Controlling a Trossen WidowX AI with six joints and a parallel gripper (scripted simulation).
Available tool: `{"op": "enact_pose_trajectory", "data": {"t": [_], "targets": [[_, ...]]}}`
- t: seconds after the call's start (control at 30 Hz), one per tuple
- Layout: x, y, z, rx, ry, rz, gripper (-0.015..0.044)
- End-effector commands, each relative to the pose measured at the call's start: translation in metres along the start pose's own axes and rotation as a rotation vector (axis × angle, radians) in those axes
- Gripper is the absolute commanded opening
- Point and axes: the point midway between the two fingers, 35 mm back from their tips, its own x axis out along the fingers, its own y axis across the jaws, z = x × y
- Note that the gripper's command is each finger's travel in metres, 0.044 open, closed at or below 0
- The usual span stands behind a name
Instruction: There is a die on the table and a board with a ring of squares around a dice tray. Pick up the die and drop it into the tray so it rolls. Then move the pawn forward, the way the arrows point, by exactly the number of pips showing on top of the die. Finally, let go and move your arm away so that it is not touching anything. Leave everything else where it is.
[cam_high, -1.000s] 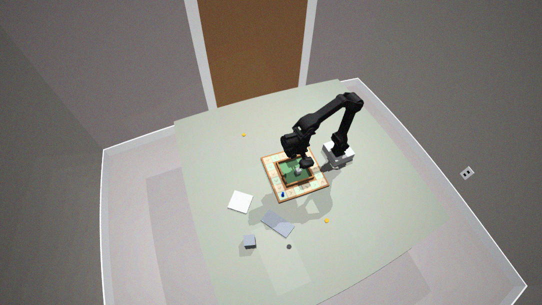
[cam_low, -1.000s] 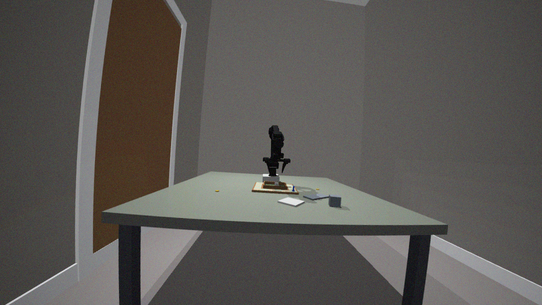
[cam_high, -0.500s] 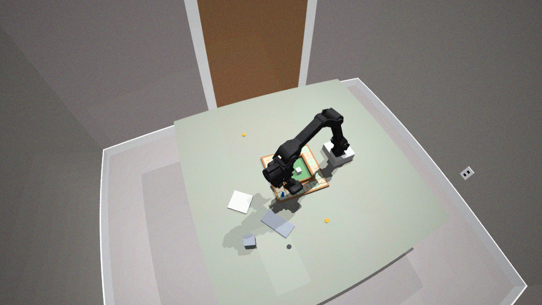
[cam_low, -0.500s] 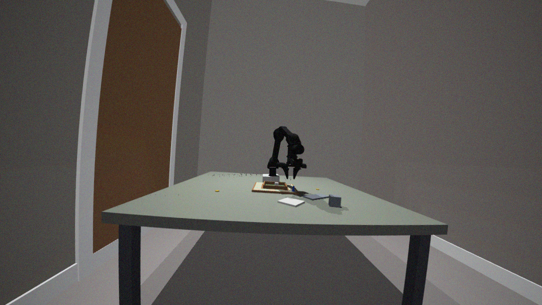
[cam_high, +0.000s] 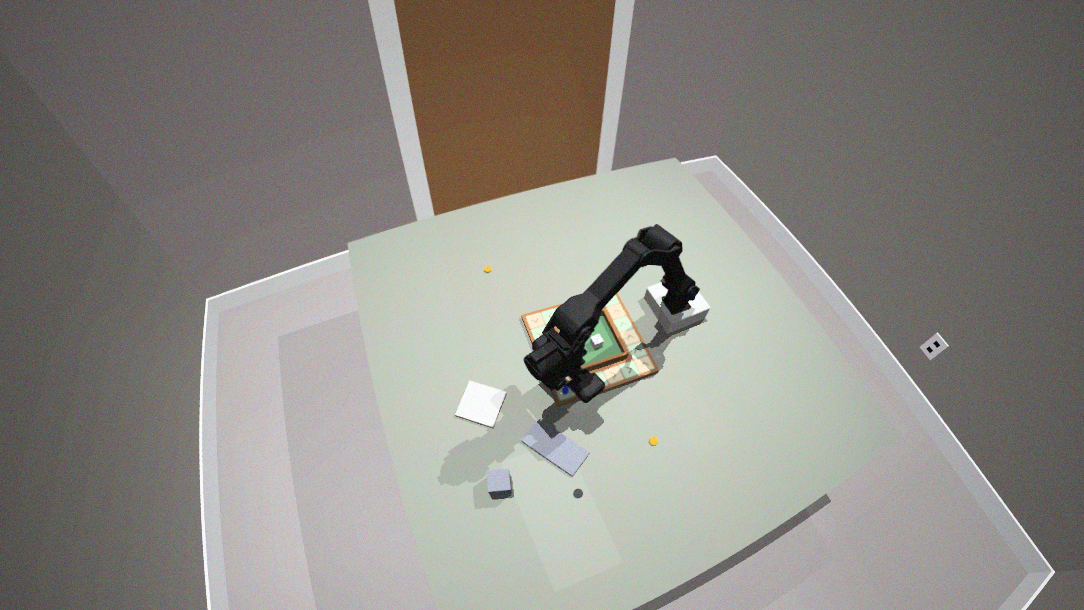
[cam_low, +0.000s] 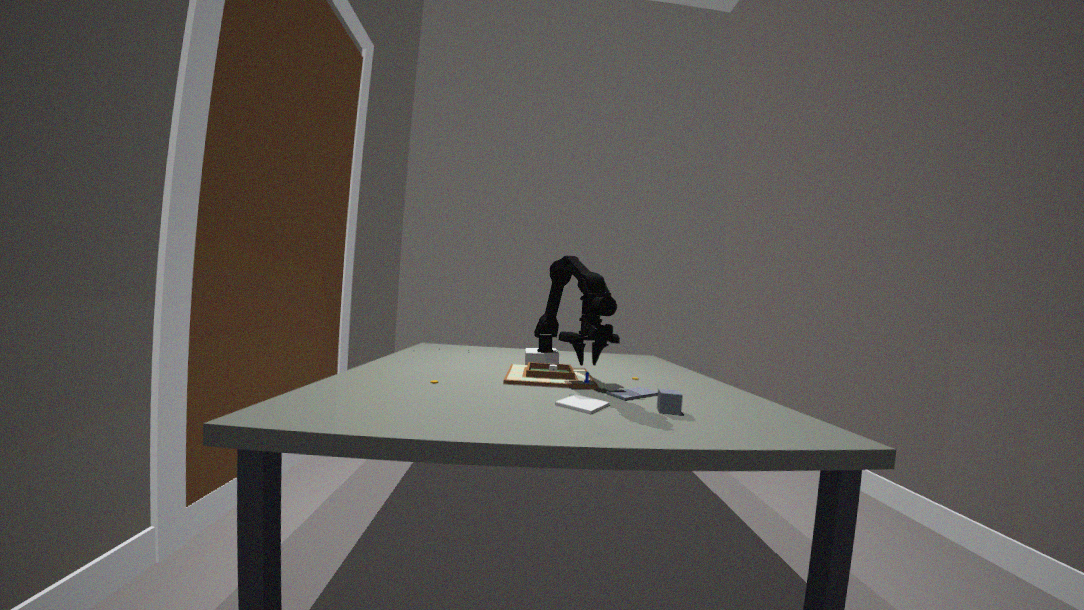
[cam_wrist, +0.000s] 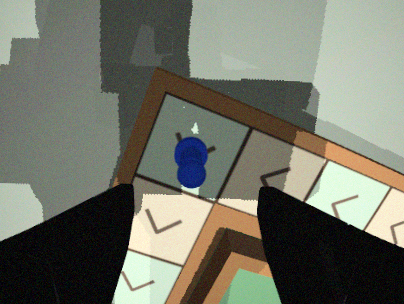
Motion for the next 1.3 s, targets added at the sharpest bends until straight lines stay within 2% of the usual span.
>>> {"op": "enact_pose_trajectory", "data": {"t": [0.0, 0.87, 1.07, 1.27], "targets": [[0.007, 0.001, -0.002, -0.005, 0.011, 0.002, 0.0200], [0.047, 0.001, -0.003, -0.005, 0.011, 0.002, 0.0200], [0.047, 0.001, -0.003, -0.005, 0.011, 0.002, 0.0043], [0.047, 0.001, -0.003, -0.005, 0.011, 0.002, 0.0003]]}}
